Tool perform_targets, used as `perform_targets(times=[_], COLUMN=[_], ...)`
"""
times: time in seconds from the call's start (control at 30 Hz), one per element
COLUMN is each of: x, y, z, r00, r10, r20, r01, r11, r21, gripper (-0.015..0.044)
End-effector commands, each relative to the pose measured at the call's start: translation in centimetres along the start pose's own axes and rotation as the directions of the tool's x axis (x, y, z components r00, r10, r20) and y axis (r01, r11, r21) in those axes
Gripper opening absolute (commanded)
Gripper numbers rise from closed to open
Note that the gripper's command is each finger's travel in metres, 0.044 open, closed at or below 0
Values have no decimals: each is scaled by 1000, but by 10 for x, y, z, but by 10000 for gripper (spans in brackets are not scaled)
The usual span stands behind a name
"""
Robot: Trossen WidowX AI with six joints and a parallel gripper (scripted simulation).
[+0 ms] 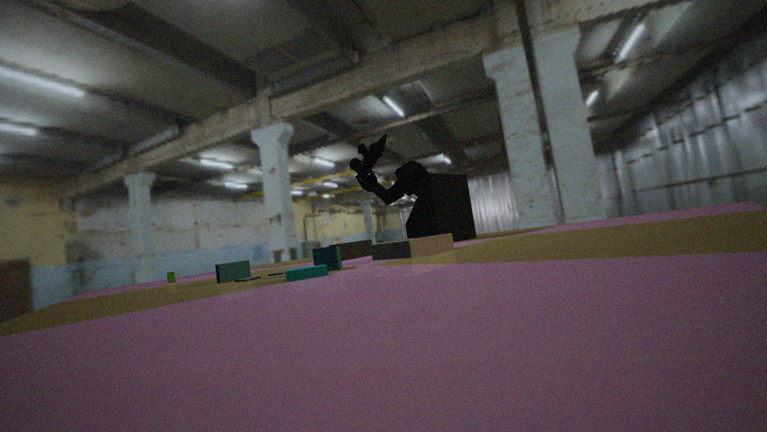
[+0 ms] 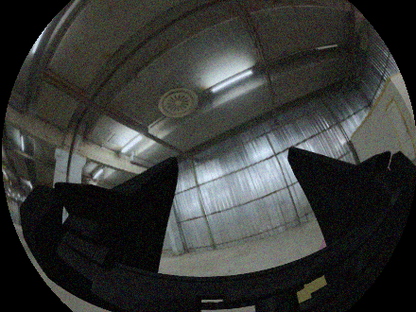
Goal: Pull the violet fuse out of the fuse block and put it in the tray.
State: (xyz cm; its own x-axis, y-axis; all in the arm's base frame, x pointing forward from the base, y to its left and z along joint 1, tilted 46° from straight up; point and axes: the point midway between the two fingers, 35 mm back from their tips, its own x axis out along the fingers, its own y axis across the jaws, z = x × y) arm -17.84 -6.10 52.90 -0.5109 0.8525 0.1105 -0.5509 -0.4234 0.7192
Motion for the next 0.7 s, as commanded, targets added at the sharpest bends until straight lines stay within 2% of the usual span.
perform_targets(times=[0.0, 0.1, 0.4, 0.67], x=[1, 14, 64, 80], y=[-1, -14, -103, -198], z=[1, 15, 110, 174], r00=[1000, 998, 929, 792], r10=[-3, -50, -336, -573], r20=[1, 22, 156, 212], r01=[3, 51, 298, 444], r11=[1000, 998, 928, 778], r21=[-3, -36, 225, 443], gripper=[374, 295, 67, 67])
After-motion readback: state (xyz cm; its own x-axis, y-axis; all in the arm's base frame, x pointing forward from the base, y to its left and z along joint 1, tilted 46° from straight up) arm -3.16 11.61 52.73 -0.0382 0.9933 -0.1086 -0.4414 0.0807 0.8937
